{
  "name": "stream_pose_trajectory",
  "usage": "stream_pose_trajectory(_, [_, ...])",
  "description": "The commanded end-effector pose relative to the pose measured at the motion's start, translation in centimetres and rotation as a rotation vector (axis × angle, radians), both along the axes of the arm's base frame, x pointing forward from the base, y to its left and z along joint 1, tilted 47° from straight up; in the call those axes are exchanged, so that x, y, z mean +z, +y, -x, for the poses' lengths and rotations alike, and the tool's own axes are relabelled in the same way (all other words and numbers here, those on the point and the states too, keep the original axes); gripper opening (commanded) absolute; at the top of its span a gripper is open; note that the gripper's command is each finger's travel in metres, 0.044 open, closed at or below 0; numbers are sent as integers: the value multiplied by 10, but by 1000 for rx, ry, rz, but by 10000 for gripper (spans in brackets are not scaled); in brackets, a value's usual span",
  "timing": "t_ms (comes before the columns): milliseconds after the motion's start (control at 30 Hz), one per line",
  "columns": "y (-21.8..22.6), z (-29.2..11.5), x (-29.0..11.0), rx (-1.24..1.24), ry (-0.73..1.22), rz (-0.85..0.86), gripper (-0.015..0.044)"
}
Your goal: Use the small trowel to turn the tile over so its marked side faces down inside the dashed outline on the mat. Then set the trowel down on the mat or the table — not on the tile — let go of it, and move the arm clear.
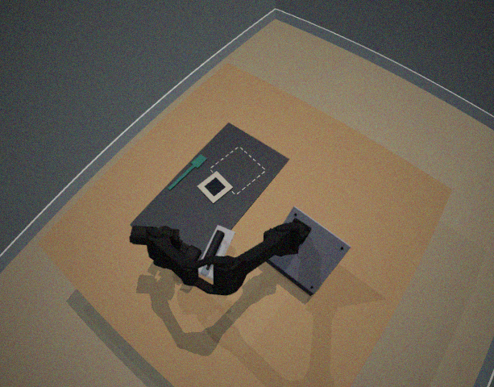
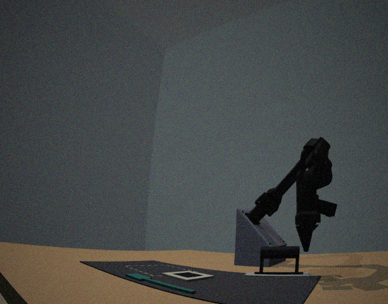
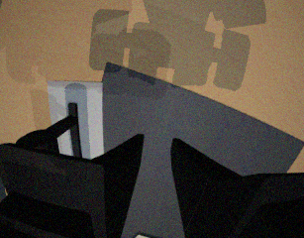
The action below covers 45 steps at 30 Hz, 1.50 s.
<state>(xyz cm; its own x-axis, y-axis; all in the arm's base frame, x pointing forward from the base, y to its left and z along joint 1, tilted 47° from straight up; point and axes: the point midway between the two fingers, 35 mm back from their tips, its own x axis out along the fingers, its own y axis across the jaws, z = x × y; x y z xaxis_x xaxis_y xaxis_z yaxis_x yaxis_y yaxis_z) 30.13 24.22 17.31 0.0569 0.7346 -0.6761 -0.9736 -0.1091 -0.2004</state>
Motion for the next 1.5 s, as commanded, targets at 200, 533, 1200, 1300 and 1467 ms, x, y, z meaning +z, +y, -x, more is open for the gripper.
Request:
stream_pose_trajectory(200, [0,0,0,0,0,0,100])
stream_pose_trajectory(533, [0,0,0,0,0,0,0])
stream_pose_trajectory(1200, [-39,29,-23,15,-12,8,270])
stream_pose_trajectory(1300, [-62,52,-40,25,-19,9,270])
stream_pose_trajectory(1467, [-83,81,-60,39,-29,2,270])
